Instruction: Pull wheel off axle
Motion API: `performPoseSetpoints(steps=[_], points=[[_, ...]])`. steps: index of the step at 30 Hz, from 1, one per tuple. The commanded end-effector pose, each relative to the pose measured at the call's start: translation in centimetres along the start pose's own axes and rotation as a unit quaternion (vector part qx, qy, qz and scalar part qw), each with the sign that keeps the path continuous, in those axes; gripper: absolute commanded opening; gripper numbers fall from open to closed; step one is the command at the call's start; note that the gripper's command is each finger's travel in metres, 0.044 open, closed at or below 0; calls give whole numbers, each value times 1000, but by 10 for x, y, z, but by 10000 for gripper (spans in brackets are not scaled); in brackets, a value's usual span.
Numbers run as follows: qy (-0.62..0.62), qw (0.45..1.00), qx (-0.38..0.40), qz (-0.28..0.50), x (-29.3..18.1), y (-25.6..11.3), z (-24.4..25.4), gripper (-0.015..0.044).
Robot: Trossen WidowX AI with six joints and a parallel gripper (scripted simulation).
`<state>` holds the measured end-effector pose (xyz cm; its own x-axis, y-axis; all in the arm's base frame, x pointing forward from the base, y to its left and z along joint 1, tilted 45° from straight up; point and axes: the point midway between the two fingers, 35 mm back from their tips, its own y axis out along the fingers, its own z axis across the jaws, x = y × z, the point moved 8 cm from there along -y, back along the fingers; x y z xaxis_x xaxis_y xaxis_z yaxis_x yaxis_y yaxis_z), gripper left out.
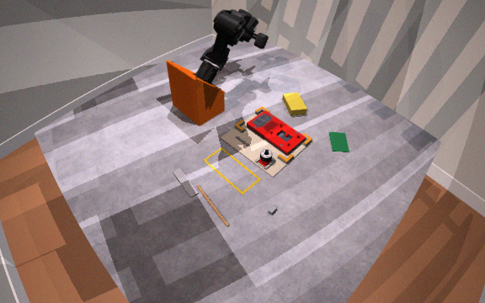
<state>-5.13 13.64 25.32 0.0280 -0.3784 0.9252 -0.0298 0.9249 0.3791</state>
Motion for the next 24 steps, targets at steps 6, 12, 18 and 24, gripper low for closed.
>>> performPoseSetpoints(steps=[6,12,18,24], points=[[-17,999,-22,33,-3,16,-8,300],[-33,990,-79,111,-12,49,-34,300],[-17,967,-157,198,-24,78,-81,300],[34,928,-250,276,-35,91,-144,300]])
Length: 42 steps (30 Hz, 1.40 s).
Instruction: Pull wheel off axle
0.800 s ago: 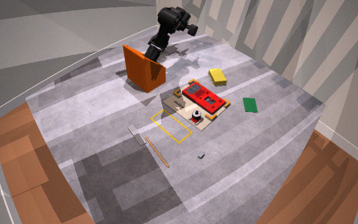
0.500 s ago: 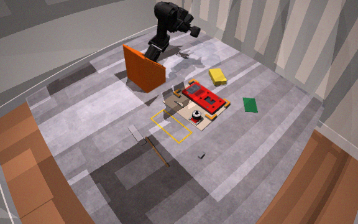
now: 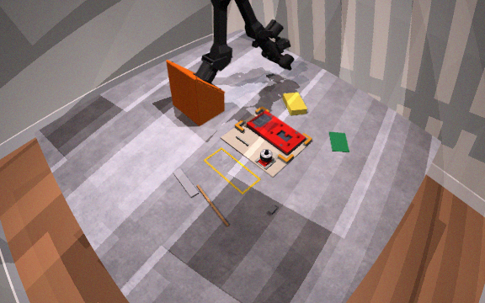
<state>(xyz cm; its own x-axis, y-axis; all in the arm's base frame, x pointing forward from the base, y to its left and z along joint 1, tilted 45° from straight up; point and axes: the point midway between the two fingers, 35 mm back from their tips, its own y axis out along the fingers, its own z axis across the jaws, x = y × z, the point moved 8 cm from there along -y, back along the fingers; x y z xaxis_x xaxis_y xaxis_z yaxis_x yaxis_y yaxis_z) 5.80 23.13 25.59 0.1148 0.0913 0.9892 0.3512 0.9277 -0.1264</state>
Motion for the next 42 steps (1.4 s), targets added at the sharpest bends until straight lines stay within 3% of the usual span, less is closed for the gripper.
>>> performPoseSetpoints(steps=[1,9,16,25,35,37,42], points=[[47,996,-53,60,1,24,-37,300],[195,950,-171,174,-12,50,-133,300],[381,850,-266,248,-44,41,-227,300],[671,588,-367,263,-115,-28,-340,300],[917,155,-337,146,-207,-155,-412,300],[927,123,-329,135,-213,-164,-414,300],[927,123,-329,135,-213,-164,-414,300]])
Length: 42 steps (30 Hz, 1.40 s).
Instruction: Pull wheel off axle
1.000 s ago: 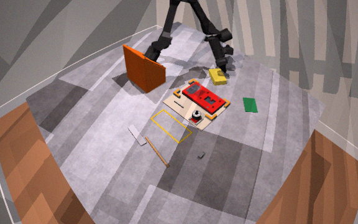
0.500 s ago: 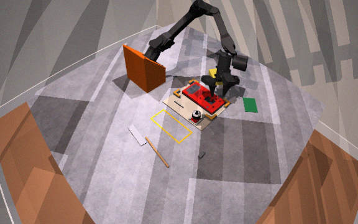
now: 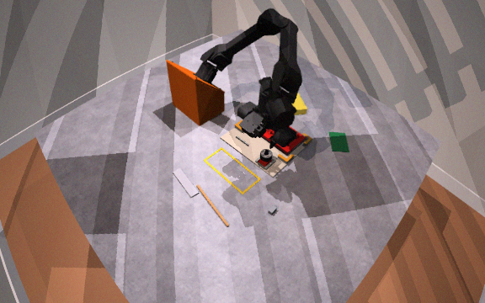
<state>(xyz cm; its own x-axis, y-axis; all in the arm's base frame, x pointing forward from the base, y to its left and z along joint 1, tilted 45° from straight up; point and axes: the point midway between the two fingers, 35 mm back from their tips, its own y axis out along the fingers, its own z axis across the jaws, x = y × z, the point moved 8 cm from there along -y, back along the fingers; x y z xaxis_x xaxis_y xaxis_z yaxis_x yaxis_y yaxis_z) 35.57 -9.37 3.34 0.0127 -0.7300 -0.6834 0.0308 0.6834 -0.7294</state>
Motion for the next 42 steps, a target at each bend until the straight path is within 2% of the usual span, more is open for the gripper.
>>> performPoseSetpoints(steps=[1,9,13,18,24,28,36,41,42], points=[[4,1000,1,9,-6,1,5,300],[4,1000,1,9,-15,3,5,300],[4,1000,1,8,-15,25,6,300],[4,1000,1,10,-16,69,5,300],[4,1000,1,11,-16,75,3,300],[-2,1000,-4,8,-18,74,4,195],[-2,1000,-4,8,-18,74,4,142],[-1,1000,-4,8,-18,73,4,10],[-1,1000,-4,8,-18,73,4,0]])
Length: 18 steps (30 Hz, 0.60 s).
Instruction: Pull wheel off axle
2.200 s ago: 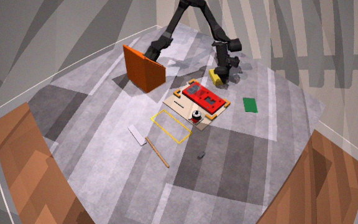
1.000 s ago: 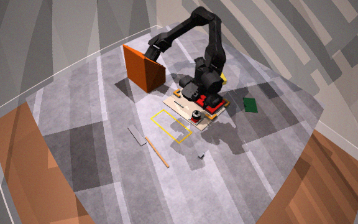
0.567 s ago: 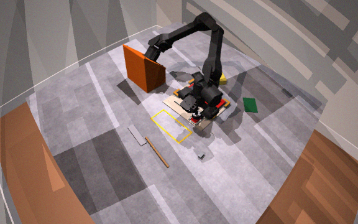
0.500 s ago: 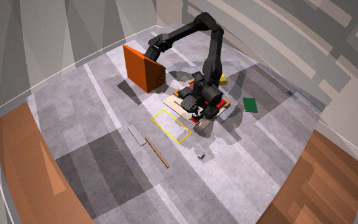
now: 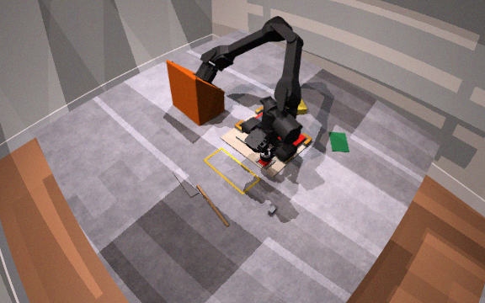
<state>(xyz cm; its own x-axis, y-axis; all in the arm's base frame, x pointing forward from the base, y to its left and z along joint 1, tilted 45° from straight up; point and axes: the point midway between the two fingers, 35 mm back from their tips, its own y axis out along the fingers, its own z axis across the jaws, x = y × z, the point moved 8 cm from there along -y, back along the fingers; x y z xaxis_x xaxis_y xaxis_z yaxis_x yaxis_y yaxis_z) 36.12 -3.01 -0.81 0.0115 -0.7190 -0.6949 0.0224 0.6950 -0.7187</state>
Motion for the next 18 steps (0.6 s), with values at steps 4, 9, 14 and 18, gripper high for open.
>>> performPoseSetpoints(steps=[4,9,14,18], points=[[-2,1000,1,0,0,-3,1,0],[-2,1000,1,0,0,-4,1,0],[-2,1000,1,0,0,-6,1,0],[-1,1000,1,0,0,-7,1,0]])
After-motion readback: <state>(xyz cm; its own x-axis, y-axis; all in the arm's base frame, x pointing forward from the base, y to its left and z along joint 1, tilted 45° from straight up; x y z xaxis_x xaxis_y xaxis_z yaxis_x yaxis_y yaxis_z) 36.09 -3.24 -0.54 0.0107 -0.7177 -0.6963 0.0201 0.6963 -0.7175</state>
